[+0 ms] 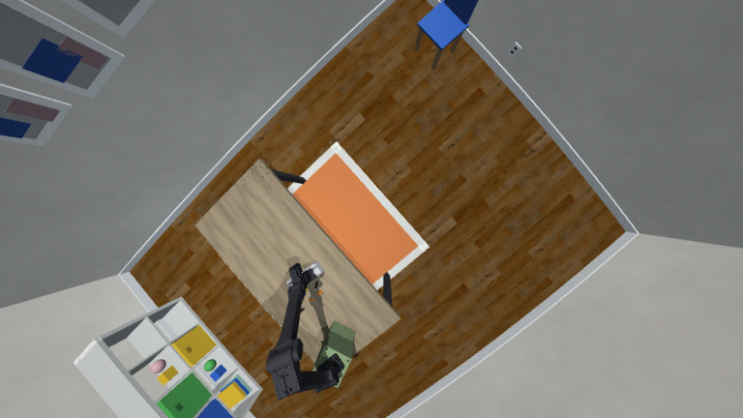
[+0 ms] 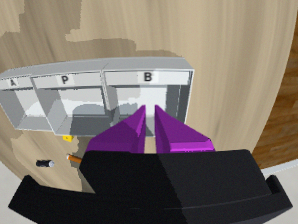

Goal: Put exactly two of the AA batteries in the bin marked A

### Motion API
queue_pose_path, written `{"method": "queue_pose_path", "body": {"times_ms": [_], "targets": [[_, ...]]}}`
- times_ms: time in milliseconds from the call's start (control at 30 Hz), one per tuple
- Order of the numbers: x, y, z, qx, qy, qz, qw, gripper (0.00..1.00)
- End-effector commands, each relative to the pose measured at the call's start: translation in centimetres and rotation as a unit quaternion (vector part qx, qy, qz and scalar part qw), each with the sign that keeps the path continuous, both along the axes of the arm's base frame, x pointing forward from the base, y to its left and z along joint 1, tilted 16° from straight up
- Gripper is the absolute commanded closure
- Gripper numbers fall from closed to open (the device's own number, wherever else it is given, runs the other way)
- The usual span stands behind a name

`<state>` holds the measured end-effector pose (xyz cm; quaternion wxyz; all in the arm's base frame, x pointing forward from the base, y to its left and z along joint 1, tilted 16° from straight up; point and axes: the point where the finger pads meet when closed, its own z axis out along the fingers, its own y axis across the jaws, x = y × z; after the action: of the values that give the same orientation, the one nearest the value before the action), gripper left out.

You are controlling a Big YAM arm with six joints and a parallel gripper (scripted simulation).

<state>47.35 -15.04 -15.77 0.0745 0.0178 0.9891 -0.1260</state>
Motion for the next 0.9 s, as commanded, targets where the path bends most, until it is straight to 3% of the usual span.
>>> {"method": "queue_pose_path", "body": {"times_ms": [0, 467, 533, 667, 700, 733, 867], "targets": [[0.7, -0.9, -1.1, 0.000, -0.005, 0.000, 1.000, 0.91], [0.9, -1.7, -4.2, 0.000, -0.003, 0.000, 1.000, 0.91], [-0.3, -1.4, -4.6, 0.004, 0.010, -0.002, 1.000, 0.91], [-0.4, -1.0, -4.6, 0.004, 0.011, 0.000, 1.000, 0.91], [1.1, -1.4, -2.7, -0.001, -0.009, 0.001, 1.000, 0.91], [0.8, -1.0, -3.5, 0.000, -0.003, 0.001, 1.000, 0.91], [0.8, -1.0, -3.4, 0.000, -0.003, 0.001, 1.000, 0.91]]}}
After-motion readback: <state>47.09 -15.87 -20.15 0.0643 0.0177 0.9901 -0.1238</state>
